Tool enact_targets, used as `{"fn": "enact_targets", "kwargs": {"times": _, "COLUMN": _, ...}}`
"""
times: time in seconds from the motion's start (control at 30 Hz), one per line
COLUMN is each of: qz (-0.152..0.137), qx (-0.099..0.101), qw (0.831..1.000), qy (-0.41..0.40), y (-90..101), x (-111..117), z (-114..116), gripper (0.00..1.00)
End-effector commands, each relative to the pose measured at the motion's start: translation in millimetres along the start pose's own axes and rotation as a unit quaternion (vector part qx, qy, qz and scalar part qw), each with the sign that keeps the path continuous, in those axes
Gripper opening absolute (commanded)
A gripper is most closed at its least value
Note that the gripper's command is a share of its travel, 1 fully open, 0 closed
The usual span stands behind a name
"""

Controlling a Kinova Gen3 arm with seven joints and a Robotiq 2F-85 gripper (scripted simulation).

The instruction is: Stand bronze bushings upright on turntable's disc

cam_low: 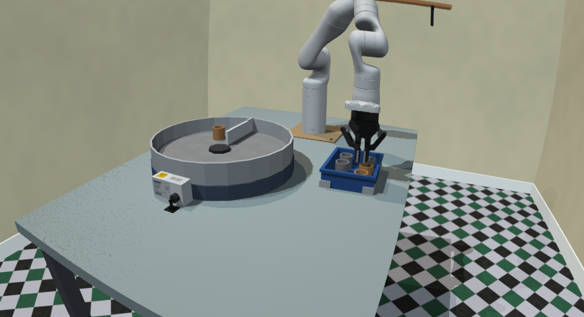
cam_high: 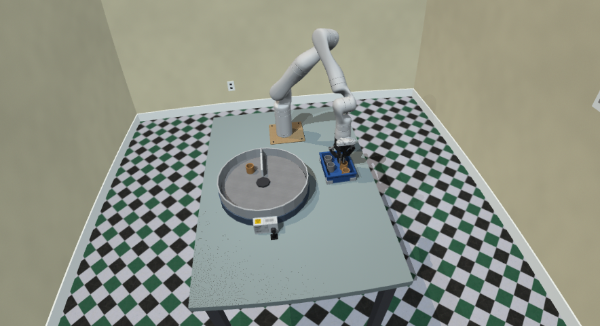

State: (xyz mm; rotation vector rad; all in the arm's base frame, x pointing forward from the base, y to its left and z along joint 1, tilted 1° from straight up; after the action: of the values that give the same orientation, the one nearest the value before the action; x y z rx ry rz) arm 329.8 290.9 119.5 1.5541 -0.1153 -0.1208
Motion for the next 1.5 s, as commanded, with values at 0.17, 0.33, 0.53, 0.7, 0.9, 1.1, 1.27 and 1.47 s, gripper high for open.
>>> {"fn": "enact_targets", "kwargs": {"times": 0.17, "qz": 0.001, "qx": 0.000, "qw": 1.000, "qy": 0.003, "y": -2.0, "x": 0, "z": 1, "gripper": 0.12}}
{"fn": "enact_targets", "kwargs": {"times": 0.33, "qz": 0.001, "qx": 0.000, "qw": 1.000, "qy": 0.003, "y": -2.3, "x": 0, "z": 1, "gripper": 0.12}}
{"fn": "enact_targets", "kwargs": {"times": 0.53, "qz": 0.001, "qx": 0.000, "qw": 1.000, "qy": 0.003, "y": -5.3, "x": 0, "z": 1, "gripper": 0.12}}
{"fn": "enact_targets", "kwargs": {"times": 0.7, "qz": 0.001, "qx": 0.000, "qw": 1.000, "qy": 0.003, "y": -13.1, "x": 0, "z": 1, "gripper": 0.12}}
{"fn": "enact_targets", "kwargs": {"times": 0.9, "qz": 0.001, "qx": 0.000, "qw": 1.000, "qy": 0.003, "y": -22.7, "x": 0, "z": 1, "gripper": 0.12}}
{"fn": "enact_targets", "kwargs": {"times": 1.1, "qz": 0.001, "qx": 0.000, "qw": 1.000, "qy": 0.003, "y": -25.7, "x": 0, "z": 1, "gripper": 0.12}}
{"fn": "enact_targets", "kwargs": {"times": 1.27, "qz": 0.001, "qx": 0.000, "qw": 1.000, "qy": 0.003, "y": -26.0, "x": 0, "z": 1, "gripper": 0.12}}
{"fn": "enact_targets", "kwargs": {"times": 1.47, "qz": 0.001, "qx": 0.000, "qw": 1.000, "qy": 0.003, "y": -26.0, "x": 0, "z": 1, "gripper": 0.12}}
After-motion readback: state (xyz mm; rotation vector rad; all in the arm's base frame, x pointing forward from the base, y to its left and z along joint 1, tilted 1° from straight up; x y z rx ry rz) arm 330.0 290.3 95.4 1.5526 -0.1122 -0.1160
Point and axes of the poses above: the point where the finger pads meet when closed, its own y axis back along the fingers, its own z axis across the jaws, x = y × z, the point moved 6 cm from there along y, back along the fingers, and after that the axes turned 14 degrees about -y, right-handed, at the moved point
